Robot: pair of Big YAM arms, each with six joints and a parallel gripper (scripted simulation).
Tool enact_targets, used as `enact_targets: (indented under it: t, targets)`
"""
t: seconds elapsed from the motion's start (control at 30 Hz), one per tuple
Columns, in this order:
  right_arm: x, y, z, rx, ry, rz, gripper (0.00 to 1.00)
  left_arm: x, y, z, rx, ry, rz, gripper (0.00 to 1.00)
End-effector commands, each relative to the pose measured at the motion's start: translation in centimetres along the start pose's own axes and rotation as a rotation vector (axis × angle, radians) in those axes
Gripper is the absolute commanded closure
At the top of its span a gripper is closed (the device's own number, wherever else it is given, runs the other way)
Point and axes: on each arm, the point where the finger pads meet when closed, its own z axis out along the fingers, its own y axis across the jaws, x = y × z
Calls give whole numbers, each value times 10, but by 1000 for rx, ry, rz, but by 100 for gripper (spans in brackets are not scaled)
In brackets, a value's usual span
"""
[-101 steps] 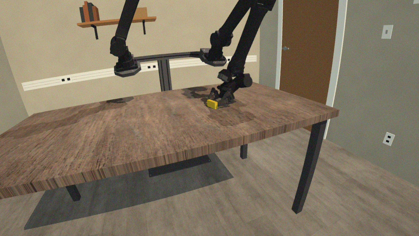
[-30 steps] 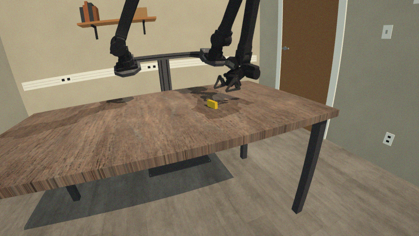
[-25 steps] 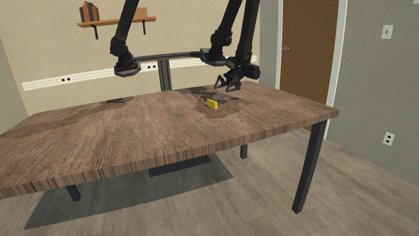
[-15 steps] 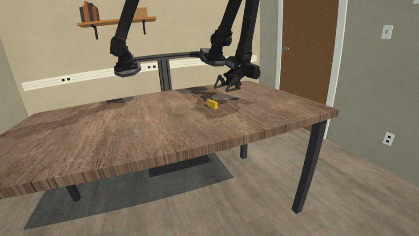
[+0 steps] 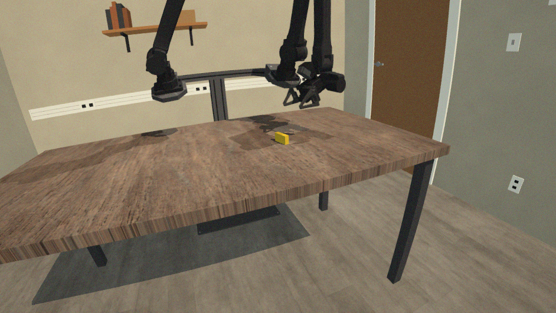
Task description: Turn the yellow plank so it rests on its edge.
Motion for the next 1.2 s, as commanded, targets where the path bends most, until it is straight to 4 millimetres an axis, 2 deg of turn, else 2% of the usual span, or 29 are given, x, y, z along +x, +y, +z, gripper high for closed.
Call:
enact_targets:
  t: [0.0,0.17,0.47,1.17]
  targets:
    - [-38,-5,-5,6,-56,-10,0,-16,1,-11,-2,3,6,0]
    - [-38,-5,-5,6,-56,-10,0,-35,7,-21,-6,4,17,0]
    - [-38,-5,-5,6,-56,-10,0,-47,8,-26,-5,4,20,0]
    - [-38,-5,-5,6,-56,-10,0,-45,6,-25,-1,3,5,0]
